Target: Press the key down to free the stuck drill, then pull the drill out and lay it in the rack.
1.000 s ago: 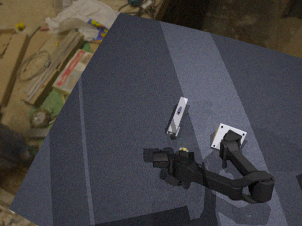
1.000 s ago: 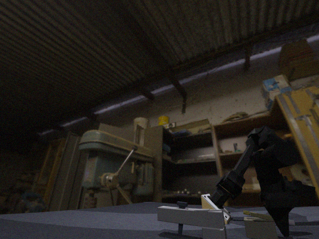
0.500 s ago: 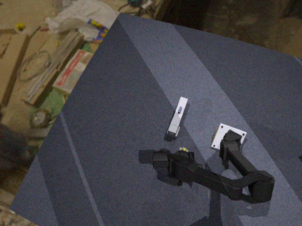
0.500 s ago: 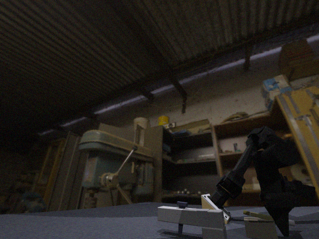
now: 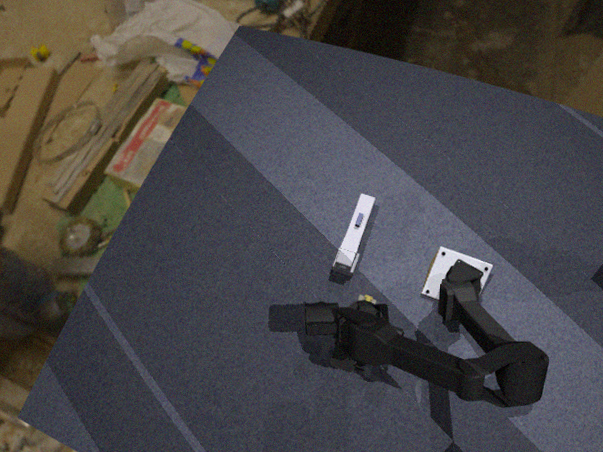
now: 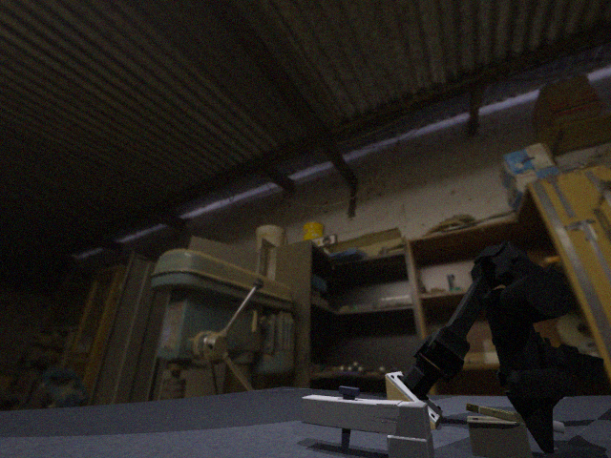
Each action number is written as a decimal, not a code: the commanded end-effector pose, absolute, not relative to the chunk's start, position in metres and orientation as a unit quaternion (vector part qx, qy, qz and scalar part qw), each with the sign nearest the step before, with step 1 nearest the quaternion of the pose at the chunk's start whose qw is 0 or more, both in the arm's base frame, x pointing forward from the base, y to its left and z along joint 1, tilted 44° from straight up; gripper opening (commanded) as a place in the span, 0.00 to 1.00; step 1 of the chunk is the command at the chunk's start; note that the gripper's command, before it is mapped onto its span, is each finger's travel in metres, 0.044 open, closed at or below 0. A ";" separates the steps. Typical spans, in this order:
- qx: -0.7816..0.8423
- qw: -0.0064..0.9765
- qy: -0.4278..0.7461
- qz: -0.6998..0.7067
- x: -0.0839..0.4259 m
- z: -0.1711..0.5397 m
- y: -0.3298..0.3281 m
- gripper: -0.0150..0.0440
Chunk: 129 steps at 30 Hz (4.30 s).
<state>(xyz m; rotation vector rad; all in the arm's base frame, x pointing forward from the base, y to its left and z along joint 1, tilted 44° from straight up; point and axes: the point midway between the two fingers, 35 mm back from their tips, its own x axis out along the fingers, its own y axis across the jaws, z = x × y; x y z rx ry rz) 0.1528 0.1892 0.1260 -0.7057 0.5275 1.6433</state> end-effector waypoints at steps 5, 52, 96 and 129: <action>-0.311 0.593 0.238 0.703 0.153 0.119 0.185 0.25; -0.311 0.593 0.238 0.703 0.153 0.119 0.185 0.25; -0.306 0.595 0.230 0.707 0.154 0.130 0.186 1.00; -0.244 0.839 0.402 0.275 0.218 0.144 0.040 1.00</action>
